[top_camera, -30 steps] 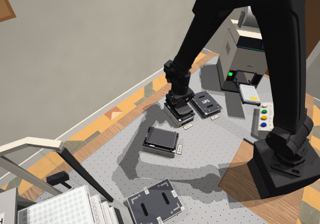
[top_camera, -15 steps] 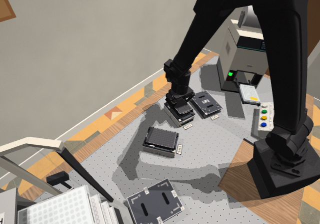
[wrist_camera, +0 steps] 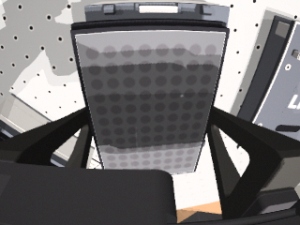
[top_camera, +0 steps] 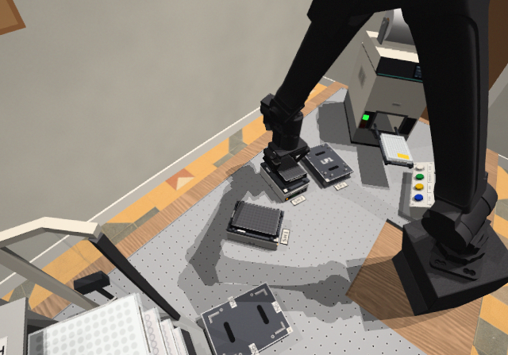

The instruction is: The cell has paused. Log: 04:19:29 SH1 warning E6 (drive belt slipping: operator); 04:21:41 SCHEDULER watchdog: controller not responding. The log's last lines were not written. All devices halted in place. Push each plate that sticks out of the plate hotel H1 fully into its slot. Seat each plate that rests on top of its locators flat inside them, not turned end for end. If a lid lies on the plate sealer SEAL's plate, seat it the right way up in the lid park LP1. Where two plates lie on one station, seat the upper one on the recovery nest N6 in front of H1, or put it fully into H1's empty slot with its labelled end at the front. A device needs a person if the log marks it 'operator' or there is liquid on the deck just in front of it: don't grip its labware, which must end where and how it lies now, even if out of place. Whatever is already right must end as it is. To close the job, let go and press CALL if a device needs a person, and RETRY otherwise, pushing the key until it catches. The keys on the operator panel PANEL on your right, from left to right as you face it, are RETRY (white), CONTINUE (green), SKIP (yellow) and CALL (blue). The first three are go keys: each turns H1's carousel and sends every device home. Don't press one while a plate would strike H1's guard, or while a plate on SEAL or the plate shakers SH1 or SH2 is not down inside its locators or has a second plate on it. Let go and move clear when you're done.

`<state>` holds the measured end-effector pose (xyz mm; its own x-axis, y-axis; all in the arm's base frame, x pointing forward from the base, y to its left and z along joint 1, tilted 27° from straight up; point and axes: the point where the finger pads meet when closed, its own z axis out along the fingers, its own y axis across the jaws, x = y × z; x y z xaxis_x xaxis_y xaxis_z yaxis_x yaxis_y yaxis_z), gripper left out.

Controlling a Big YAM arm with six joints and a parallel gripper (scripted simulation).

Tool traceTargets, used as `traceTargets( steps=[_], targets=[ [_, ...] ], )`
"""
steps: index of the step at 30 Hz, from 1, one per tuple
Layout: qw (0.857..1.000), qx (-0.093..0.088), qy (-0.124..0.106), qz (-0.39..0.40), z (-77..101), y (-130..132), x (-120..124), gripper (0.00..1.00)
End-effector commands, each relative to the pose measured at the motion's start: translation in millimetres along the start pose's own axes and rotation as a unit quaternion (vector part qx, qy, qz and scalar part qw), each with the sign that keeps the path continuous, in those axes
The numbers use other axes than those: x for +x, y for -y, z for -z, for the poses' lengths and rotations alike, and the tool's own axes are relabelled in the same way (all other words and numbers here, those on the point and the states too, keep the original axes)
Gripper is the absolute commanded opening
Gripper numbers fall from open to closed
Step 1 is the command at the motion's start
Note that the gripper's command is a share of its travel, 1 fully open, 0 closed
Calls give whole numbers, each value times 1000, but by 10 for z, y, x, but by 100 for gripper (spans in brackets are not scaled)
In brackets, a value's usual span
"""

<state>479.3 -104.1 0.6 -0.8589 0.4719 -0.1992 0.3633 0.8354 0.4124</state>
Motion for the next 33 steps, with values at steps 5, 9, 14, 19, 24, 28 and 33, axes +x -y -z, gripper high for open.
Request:
traceTargets(
  steps=[5, 9, 14, 19, 24, 28, 33],
  targets=[
    [1000, -2, 14, 4, 221, 16, -82, 84],
    [1000, -2, 17, 5, 275, 5, -117, 84],
    [1000, -3, 19, 8, 323, -19, -146, 84],
    [1000, -2, 13, 6, 221, -32, -110, 84],
    [1000, -2, 13, 6, 221, -32, -111, 84],
    [1000, -2, 13, 6, 221, -32, -112, 84],
    [999, 45, 23, 11, 290, -138, -200, 84]
  ],
)
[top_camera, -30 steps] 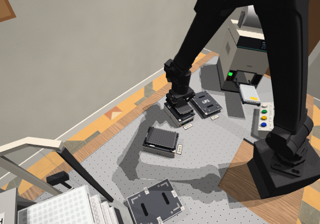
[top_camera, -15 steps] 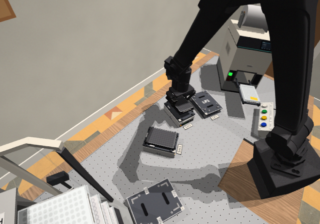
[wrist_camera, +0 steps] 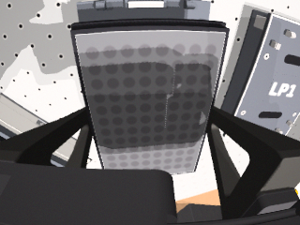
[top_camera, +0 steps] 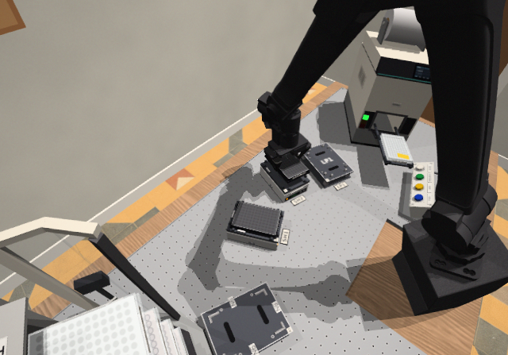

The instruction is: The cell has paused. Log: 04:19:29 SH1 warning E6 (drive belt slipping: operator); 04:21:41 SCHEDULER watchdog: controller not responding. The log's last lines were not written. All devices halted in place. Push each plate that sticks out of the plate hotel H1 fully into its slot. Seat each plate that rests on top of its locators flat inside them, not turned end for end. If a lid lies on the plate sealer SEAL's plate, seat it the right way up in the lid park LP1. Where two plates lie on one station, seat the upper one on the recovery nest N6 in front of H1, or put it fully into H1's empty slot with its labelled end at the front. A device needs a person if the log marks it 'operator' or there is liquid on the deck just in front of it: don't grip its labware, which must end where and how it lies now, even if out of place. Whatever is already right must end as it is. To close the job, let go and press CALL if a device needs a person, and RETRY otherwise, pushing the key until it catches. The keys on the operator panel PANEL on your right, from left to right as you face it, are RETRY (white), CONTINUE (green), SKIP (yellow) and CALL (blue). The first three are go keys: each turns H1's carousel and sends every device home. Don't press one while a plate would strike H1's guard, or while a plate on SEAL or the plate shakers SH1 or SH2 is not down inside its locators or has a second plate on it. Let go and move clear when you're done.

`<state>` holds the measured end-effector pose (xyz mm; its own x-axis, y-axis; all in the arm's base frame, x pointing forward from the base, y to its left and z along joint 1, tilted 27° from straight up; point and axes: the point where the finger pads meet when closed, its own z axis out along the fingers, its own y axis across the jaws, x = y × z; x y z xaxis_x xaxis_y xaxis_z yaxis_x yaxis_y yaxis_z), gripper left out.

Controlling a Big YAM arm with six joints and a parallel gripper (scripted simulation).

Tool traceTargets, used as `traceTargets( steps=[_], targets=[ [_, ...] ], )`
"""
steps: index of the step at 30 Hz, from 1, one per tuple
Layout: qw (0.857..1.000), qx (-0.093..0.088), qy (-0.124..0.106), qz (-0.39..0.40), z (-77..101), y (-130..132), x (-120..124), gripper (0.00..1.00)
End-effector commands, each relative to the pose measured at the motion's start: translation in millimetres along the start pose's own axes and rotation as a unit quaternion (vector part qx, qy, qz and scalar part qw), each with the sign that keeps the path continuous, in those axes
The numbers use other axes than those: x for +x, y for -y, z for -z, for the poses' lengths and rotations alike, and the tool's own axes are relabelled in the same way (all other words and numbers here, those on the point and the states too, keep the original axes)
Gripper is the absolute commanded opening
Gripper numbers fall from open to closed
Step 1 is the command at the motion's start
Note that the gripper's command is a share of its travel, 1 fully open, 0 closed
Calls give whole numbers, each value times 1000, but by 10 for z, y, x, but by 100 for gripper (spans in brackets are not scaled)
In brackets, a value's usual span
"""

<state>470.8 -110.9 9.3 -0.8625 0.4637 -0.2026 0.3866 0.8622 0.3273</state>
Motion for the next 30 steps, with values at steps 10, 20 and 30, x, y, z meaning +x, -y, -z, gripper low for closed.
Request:
traceTargets(
  steps=[10, 20, 30],
  targets=[
    [1000, 2, 27, 0, 132, -75, -273, 84],
    [1000, 2, 23, 1, 116, -97, -257, 84],
    [1000, 3, 18, 0, 101, -96, -243, 84]
  ],
)
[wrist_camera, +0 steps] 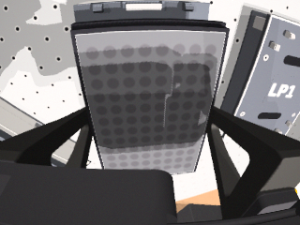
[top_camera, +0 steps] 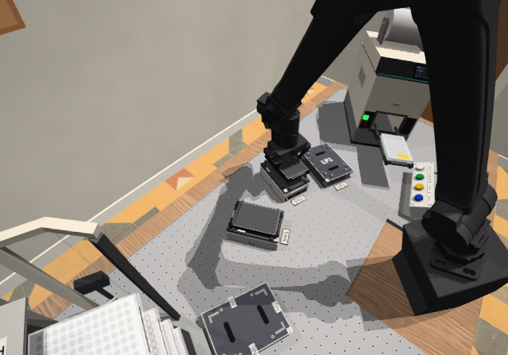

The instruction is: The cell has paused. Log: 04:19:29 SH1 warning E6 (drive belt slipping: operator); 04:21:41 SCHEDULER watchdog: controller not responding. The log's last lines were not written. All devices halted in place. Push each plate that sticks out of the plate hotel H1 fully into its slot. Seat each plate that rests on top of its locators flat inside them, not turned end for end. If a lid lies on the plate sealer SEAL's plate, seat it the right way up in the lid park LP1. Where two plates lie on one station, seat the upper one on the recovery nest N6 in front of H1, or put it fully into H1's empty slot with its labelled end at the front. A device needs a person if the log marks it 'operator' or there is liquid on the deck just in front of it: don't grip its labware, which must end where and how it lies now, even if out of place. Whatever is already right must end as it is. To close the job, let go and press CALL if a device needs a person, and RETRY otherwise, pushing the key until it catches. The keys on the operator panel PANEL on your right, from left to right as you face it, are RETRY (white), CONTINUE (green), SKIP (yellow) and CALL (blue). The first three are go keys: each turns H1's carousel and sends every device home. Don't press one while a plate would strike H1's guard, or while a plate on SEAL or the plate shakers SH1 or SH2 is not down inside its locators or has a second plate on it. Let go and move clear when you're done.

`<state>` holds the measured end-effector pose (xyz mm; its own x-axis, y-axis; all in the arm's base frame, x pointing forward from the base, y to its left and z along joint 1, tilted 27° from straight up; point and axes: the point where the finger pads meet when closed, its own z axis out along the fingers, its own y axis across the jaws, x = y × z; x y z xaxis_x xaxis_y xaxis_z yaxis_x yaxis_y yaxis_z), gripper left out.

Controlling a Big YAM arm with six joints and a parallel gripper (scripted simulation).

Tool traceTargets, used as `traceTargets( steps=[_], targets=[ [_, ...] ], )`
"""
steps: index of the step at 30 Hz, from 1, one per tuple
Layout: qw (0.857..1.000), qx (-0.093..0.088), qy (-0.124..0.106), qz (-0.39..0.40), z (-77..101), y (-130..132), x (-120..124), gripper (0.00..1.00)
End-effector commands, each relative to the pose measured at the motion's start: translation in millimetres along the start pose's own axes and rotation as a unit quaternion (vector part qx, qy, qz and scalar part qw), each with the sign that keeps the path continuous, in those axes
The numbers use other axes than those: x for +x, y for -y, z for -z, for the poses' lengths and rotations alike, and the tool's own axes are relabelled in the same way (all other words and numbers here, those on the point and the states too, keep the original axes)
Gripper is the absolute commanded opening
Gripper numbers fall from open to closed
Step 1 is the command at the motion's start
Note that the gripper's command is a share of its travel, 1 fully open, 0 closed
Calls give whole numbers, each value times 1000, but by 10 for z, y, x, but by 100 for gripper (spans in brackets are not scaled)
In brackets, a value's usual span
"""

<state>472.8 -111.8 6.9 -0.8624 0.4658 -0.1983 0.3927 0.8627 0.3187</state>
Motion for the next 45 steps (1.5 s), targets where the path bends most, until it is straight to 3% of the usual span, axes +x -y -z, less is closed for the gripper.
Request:
traceTargets(
  steps=[1, 5, 9, 12, 16, 22, 25, 30, 34, 39, 45],
  targets=[
    [1000, -2, 20, 1, 127, -102, -224, 84],
    [1000, -2, 22, 0, 128, -88, -238, 84],
    [1000, -2, 20, 3, 17, -97, -232, 84],
    [1000, -2, 27, 2, 69, -89, -269, 84],
    [1000, -2, 19, 2, -23, -93, -228, 84],
    [1000, -3, 30, 1, 57, -85, -282, 84],
    [1000, -2, 21, 1, -41, -85, -236, 84],
    [1000, -3, 26, 3, -19, -113, -256, 84],
    [1000, -1, 19, 0, -102, -84, -217, 84],
    [1000, -3, 31, 1, -4, -101, -271, 84],
    [1000, -2, 28, -1, -5, -81, -243, 84]
  ],
)
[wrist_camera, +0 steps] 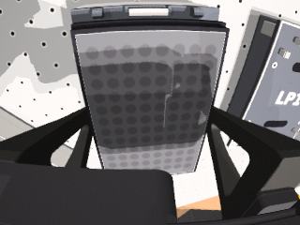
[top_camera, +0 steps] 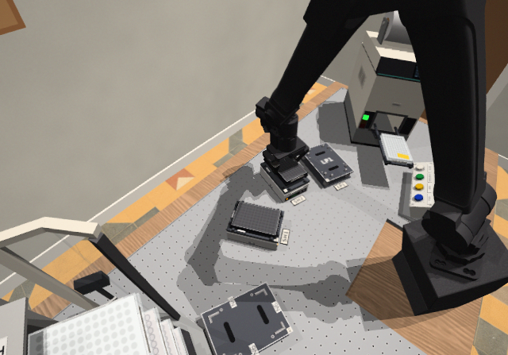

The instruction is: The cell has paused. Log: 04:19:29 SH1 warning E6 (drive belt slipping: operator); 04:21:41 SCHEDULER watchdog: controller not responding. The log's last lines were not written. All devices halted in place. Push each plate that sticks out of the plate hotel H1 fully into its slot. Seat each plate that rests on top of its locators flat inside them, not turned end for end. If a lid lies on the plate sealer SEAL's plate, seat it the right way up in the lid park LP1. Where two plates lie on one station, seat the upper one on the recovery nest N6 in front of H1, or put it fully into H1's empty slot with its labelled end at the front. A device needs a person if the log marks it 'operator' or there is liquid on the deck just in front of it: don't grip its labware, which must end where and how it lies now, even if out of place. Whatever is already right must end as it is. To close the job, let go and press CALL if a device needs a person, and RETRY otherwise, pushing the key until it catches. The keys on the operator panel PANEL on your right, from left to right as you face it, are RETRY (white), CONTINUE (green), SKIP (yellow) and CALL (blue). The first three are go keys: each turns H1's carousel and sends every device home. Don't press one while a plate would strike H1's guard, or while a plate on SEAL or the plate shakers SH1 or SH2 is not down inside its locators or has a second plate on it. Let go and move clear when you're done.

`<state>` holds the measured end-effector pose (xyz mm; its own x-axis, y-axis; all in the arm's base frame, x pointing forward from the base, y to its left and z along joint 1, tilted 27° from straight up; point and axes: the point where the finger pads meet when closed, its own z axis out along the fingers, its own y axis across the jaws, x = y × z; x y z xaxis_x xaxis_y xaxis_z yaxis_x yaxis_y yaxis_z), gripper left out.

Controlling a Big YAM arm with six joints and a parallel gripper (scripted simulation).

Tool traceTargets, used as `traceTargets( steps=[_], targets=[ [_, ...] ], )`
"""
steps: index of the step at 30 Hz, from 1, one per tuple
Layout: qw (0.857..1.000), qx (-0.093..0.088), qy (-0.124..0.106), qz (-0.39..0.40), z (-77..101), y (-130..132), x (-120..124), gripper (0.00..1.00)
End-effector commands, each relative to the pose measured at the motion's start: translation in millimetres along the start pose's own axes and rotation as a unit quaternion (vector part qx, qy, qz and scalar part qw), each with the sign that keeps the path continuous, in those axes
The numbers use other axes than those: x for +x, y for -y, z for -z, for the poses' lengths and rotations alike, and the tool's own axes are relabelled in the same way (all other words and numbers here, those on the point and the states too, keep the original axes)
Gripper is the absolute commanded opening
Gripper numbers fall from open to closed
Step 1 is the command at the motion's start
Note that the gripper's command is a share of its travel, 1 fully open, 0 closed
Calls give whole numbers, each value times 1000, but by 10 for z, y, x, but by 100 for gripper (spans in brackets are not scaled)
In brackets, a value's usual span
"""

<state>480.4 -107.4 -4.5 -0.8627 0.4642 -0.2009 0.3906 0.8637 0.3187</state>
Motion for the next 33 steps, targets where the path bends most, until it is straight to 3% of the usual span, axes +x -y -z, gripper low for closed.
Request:
traceTargets(
  steps=[1, 4, 5, 24, 25, 33],
  targets=[
    [1000, -2, 27, -2, 134, -49, -218, 84],
    [1000, -2, 27, -2, 133, -45, -211, 84],
    [1000, -1, 13, 0, 67, -22, -117, 84],
    [1000, -1, 13, 0, 66, -19, -112, 84],
    [1000, -1, 24, -4, 117, -20, -152, 84],
    [1000, 0, 15, -5, 41, -6, -80, 84]
  ],
)
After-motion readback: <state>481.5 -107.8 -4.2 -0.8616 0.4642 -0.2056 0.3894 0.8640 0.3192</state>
